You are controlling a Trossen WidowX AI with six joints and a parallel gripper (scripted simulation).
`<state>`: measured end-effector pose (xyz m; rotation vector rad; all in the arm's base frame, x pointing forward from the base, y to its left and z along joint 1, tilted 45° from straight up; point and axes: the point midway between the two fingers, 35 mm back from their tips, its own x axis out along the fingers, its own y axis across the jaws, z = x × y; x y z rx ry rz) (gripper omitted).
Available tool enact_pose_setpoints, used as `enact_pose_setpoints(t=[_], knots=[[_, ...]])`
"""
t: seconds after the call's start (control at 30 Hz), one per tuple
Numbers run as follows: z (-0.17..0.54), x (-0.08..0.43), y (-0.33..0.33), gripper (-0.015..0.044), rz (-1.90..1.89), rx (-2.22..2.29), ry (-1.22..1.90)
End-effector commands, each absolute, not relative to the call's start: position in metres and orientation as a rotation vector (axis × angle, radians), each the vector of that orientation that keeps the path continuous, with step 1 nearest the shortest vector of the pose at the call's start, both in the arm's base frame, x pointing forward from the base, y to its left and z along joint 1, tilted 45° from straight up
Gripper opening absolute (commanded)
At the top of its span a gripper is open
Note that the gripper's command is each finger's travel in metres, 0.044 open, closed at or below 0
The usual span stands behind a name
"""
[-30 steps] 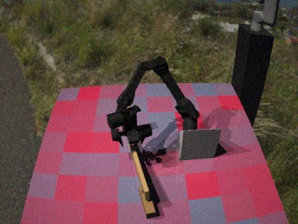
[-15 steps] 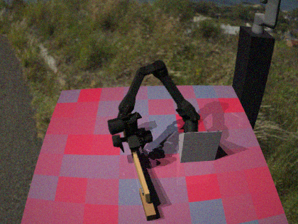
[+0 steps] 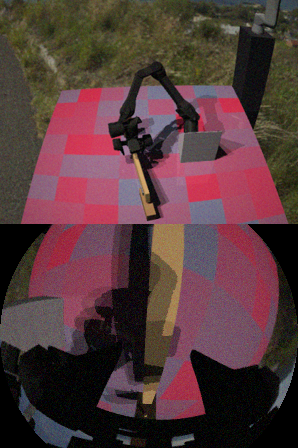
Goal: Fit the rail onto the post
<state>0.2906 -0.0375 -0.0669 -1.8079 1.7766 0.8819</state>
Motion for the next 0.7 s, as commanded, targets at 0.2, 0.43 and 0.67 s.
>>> enact_pose_setpoints(t=[0.2,0.43,0.67], knots=[[-0.0789,0.2859,-0.0510,0.0440,0.889,-1.812,1.790],[-0.0790,0.2859,-0.0512,0.0282,0.889,-1.812,1.791],[-0.0790,0.2859,-0.0512,0.0099,0.889,-1.812,1.791]])
